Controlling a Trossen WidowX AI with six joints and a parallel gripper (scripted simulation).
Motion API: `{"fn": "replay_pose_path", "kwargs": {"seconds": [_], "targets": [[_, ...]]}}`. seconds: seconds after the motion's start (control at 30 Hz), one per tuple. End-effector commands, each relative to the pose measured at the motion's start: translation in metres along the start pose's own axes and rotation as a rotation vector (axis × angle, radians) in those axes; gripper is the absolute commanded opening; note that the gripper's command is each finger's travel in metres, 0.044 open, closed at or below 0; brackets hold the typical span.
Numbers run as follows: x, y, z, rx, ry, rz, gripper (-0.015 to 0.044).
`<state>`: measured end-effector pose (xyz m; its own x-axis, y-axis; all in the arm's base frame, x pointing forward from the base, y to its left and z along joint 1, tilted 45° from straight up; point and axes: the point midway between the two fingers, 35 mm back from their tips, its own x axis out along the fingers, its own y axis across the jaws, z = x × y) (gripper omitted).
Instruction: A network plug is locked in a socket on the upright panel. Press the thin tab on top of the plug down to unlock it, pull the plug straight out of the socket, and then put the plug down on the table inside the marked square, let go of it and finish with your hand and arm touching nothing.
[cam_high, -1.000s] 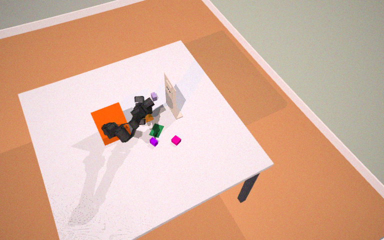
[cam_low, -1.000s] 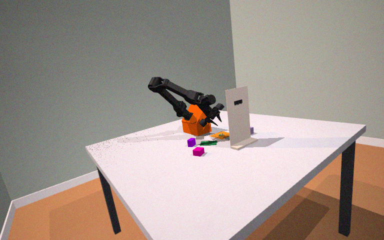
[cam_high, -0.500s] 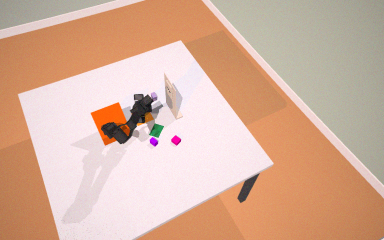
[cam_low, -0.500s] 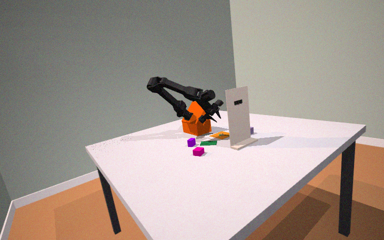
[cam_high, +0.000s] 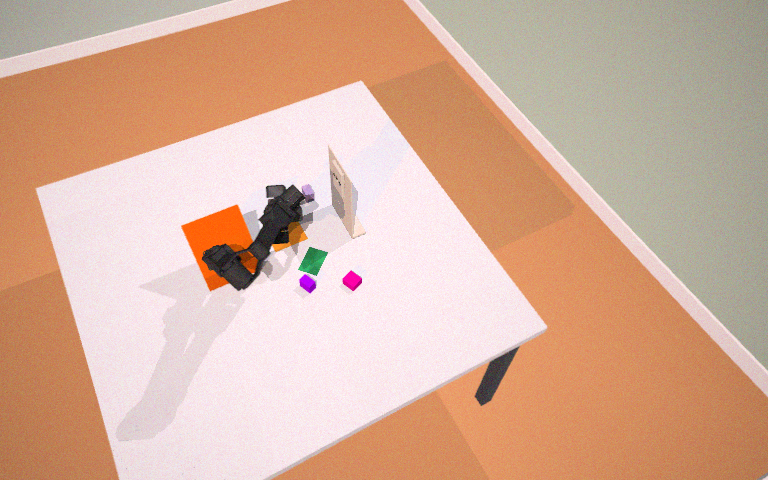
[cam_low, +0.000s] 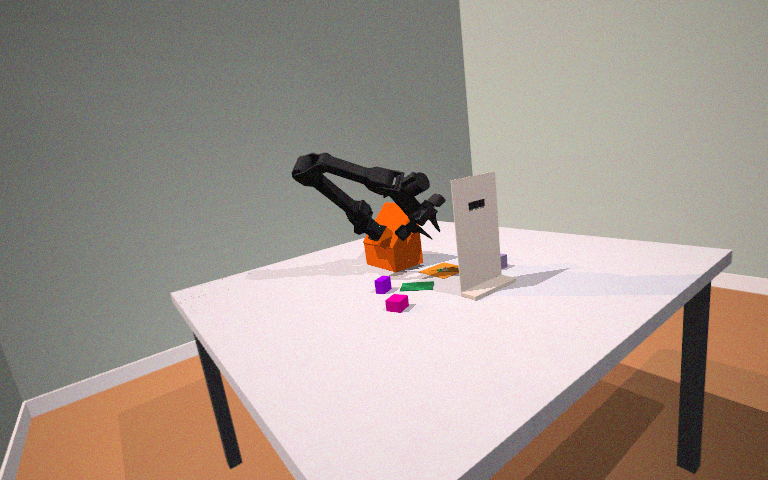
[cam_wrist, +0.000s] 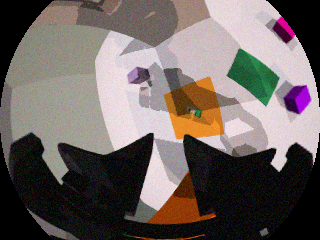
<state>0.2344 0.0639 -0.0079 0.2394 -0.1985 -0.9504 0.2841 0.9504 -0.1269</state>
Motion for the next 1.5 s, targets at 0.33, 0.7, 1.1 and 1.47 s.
{"fn": "replay_pose_path", "kwargs": {"seconds": [0.33, 0.7, 1.1, 1.47], "targets": [[-0.041, 0.034, 0.006, 0.002, -0.007, 0.007, 0.0156], [-0.079, 0.056, 0.003, 0.003, -0.012, 0.009, 0.0156], [-0.088, 0.061, 0.002, 0.003, -0.013, 0.010, 0.0287], [-0.088, 0.061, 0.002, 0.003, -0.013, 0.010, 0.0440]]}}
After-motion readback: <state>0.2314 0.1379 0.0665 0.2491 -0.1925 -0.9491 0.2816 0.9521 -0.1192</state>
